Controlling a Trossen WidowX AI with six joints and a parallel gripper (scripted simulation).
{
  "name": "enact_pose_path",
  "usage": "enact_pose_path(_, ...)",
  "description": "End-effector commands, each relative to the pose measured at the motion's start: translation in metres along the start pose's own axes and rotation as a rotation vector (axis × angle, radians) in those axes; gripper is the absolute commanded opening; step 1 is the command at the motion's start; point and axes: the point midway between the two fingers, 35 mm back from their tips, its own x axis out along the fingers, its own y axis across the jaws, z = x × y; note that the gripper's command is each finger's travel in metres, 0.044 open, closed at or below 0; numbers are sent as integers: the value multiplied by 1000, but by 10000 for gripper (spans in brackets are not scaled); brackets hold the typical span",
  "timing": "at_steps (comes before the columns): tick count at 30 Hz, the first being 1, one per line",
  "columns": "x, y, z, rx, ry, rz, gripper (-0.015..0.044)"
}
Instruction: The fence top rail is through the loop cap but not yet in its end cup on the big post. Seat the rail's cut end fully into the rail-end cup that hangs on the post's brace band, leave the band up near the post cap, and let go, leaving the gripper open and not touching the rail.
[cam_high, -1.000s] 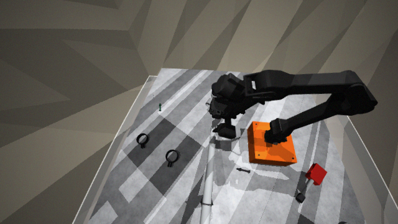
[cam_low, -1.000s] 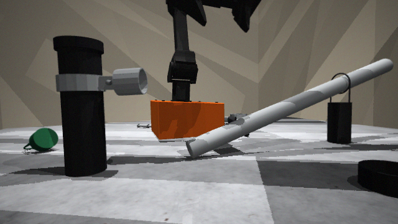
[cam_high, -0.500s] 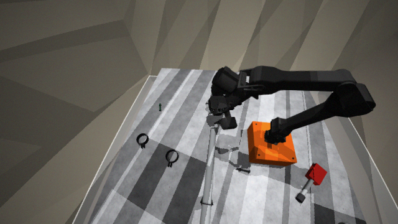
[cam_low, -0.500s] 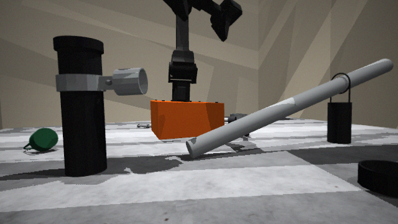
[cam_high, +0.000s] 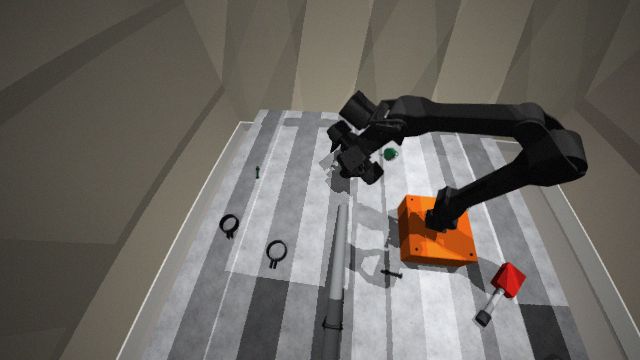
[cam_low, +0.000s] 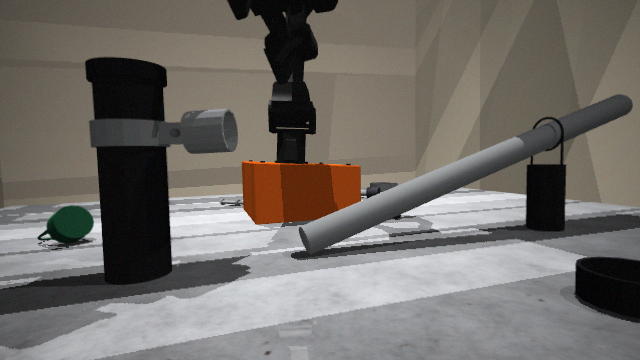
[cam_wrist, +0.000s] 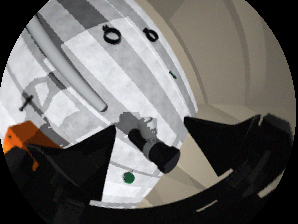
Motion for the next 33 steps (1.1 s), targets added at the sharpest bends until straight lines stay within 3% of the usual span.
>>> enact_pose_path(1, 9, -16, -31, -236, 55, -11, 440)
enact_pose_path(10, 9, -16, -31, -236, 55, -11, 440)
enact_pose_path(17, 47, 4, -38, -235, 55, -11, 440)
enact_pose_path(33, 64, 3, -39, -235, 55, -12, 440)
